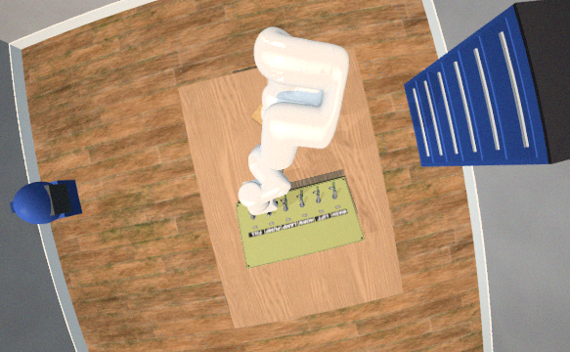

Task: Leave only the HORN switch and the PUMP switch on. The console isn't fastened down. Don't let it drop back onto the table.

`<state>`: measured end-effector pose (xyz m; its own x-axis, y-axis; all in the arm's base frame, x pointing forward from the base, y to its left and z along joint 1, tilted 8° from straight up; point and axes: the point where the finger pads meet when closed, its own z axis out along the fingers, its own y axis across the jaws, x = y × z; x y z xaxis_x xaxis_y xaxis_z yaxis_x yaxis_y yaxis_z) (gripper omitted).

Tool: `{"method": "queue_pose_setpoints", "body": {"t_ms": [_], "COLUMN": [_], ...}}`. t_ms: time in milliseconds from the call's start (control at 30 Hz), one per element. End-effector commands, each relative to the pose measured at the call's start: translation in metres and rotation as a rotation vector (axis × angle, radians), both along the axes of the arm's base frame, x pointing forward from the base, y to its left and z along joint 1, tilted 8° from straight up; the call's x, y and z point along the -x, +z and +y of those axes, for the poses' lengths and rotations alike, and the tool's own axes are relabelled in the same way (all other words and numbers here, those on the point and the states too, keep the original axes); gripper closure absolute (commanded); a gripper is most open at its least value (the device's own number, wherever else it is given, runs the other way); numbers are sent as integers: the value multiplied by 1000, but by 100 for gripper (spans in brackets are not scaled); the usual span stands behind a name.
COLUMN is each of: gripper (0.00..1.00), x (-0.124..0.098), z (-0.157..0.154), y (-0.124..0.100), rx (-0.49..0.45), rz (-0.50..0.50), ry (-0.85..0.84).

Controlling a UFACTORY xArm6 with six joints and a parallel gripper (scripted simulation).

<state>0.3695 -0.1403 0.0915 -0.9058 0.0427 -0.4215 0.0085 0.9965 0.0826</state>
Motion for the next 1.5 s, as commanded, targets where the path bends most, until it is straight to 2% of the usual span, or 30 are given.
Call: {"method": "queue_pose_setpoints", "body": {"t_ms": [0, 533, 1100, 1467], "gripper": [100, 100, 100, 100], "x": [-2, -1, 11, 20], "z": [-1, -1, 0, -2], "y": [2, 1, -4, 16], "rx": [2, 2, 2, 2], "rz": [-3, -3, -3, -3], "ry": [0, 0, 0, 0]}}
